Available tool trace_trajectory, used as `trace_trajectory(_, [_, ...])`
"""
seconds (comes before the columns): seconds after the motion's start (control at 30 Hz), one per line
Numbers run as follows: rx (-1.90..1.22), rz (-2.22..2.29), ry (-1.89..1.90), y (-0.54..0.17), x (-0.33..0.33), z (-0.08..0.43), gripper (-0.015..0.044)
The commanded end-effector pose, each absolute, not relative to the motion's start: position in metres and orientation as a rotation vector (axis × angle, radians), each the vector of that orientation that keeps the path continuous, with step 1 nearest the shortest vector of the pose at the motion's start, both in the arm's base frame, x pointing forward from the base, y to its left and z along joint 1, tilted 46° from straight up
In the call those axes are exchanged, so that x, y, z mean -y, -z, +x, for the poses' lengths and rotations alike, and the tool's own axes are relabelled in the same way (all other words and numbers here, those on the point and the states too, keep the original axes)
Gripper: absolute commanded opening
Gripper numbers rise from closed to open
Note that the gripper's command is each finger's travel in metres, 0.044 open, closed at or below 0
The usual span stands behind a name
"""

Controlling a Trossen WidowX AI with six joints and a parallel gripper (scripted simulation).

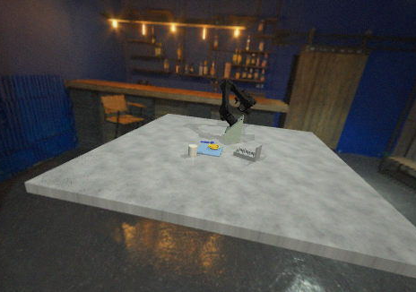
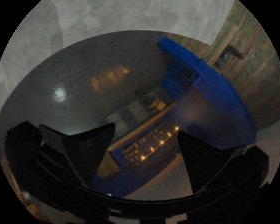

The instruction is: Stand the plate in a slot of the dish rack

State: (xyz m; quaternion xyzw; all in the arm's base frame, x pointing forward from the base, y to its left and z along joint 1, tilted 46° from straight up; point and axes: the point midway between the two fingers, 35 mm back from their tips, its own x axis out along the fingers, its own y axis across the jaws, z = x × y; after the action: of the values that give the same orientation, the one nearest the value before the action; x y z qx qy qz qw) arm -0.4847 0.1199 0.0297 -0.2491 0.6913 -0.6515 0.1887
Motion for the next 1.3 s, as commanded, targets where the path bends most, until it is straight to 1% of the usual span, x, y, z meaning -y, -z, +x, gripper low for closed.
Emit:
trace_trajectory(0.0, [-1.944,-0.695,1.838,-0.03,-0.121,-0.485,0.04])
trace_trajectory(0.33, [-1.888,-0.389,2.142,-0.032,-0.204,-0.472,0.04])
trace_trajectory(0.63, [-1.79,-0.1,2.42,-0.032,-0.278,-0.445,0.04])
trace_trajectory(0.97, [-1.63,0.246,2.732,-0.027,-0.359,-0.394,0.04])
trace_trajectory(1.27, [-1.439,0.523,2.979,-0.023,-0.414,-0.341,0.04])
